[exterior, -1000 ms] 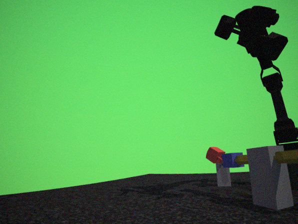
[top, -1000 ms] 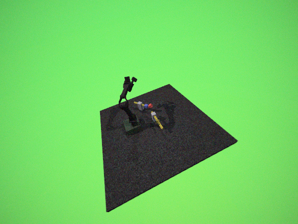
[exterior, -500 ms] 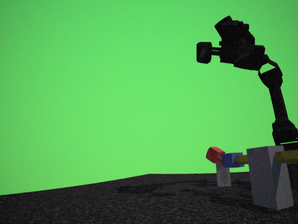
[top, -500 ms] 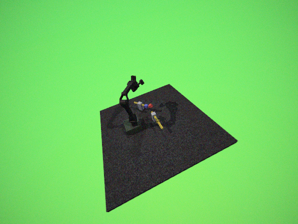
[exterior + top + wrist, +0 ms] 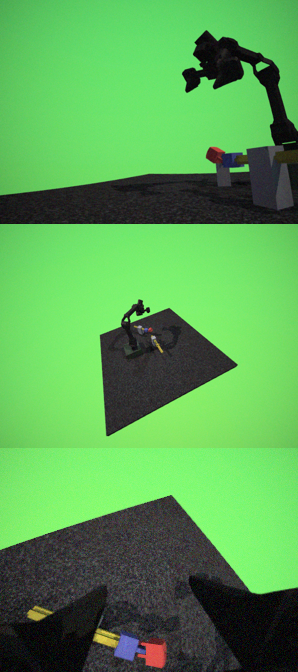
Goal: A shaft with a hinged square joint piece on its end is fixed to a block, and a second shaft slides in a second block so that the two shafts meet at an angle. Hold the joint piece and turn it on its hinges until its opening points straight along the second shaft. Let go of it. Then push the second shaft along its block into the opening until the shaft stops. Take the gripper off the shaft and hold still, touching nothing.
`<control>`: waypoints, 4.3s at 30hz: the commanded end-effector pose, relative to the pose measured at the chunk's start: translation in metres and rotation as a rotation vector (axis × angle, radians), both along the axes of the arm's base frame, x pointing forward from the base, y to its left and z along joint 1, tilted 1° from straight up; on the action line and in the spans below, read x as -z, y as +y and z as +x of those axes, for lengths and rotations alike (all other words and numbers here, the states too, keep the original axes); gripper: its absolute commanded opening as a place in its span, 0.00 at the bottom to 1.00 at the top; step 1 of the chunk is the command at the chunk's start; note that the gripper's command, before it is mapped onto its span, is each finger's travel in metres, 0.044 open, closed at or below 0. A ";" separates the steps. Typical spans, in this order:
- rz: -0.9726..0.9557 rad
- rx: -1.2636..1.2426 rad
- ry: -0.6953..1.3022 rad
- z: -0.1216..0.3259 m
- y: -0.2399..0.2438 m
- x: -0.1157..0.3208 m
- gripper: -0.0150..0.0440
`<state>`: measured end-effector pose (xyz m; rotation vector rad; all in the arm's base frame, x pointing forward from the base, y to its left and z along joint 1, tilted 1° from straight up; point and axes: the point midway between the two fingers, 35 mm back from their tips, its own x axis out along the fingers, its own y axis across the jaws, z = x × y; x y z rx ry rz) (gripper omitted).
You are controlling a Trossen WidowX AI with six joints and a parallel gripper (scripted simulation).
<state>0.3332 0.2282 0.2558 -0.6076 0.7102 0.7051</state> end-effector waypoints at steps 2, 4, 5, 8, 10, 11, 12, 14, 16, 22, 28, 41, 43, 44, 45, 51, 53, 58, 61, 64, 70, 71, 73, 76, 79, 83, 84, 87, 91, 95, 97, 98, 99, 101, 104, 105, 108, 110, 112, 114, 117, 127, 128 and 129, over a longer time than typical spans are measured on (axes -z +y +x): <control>0.007 0.134 0.106 0.013 -0.023 0.011 1.00; 0.007 0.186 0.146 0.017 -0.032 0.016 1.00; 0.007 0.213 0.166 0.018 -0.037 0.018 1.00; 0.008 0.293 0.226 0.023 -0.051 0.025 1.00; 0.009 0.347 0.265 0.026 -0.061 0.030 1.00; 0.009 0.375 0.285 0.027 -0.065 0.032 1.00; 0.010 0.402 0.304 0.028 -0.070 0.034 1.00; 0.011 0.458 0.343 0.030 -0.080 0.038 1.00; 0.012 0.514 0.381 0.032 -0.090 0.042 1.00; 0.015 0.685 0.493 0.034 -0.119 0.053 1.00; 0.019 0.860 0.601 0.034 -0.148 0.062 1.00; 0.023 1.082 0.732 0.029 -0.183 0.072 1.00; 0.014 1.064 0.729 0.029 -0.183 0.072 1.00; 0.003 1.040 0.725 0.029 -0.183 0.072 1.00; -0.010 1.012 0.719 0.029 -0.183 0.072 1.00; -0.088 0.841 0.686 0.029 -0.183 0.074 1.00; -0.114 0.785 0.674 0.029 -0.183 0.075 1.00; -0.179 0.643 0.645 0.029 -0.182 0.076 1.00; -0.218 0.559 0.626 0.029 -0.182 0.077 1.00; -0.256 0.474 0.607 0.029 -0.182 0.077 1.00; -0.333 0.305 0.569 0.028 -0.181 0.079 1.00; -0.346 0.277 0.562 0.028 -0.181 0.079 1.00; -0.372 0.220 0.549 0.028 -0.181 0.080 1.00; -0.410 0.136 0.529 0.028 -0.181 0.080 1.00; -0.448 0.051 0.508 0.028 -0.181 0.081 1.00; -0.498 -0.061 0.481 0.028 -0.181 0.082 1.00; -0.510 -0.089 0.474 0.028 -0.180 0.082 1.00; -0.548 -0.174 0.453 0.028 -0.180 0.083 1.00; -0.597 -0.287 0.424 0.027 -0.180 0.084 1.00; -0.646 -0.399 0.396 0.027 -0.180 0.085 1.00; -0.670 -0.456 0.381 0.027 -0.180 0.086 1.00; -0.682 -0.484 0.374 0.027 -0.180 0.086 1.00; -0.694 -0.512 0.367 0.027 -0.179 0.086 1.00; -0.718 -0.569 0.352 0.027 -0.179 0.087 1.00; -0.754 -0.653 0.330 0.027 -0.179 0.087 1.00; -0.765 -0.682 0.323 0.027 -0.179 0.088 1.00; -0.800 -0.767 0.300 0.026 -0.179 0.088 1.00; -0.823 -0.823 0.286 0.026 -0.179 0.089 1.00; -0.846 -0.880 0.271 0.026 -0.179 0.089 1.00; -0.869 -0.937 0.256 0.026 -0.179 0.090 1.00; -0.903 -1.022 0.233 0.026 -0.178 0.090 1.00; -0.974 -1.207 0.184 0.025 -0.178 0.092 1.00; -0.974 -1.207 0.184 0.025 -0.178 0.092 1.00; -0.974 -1.207 0.184 0.025 -0.178 0.092 1.00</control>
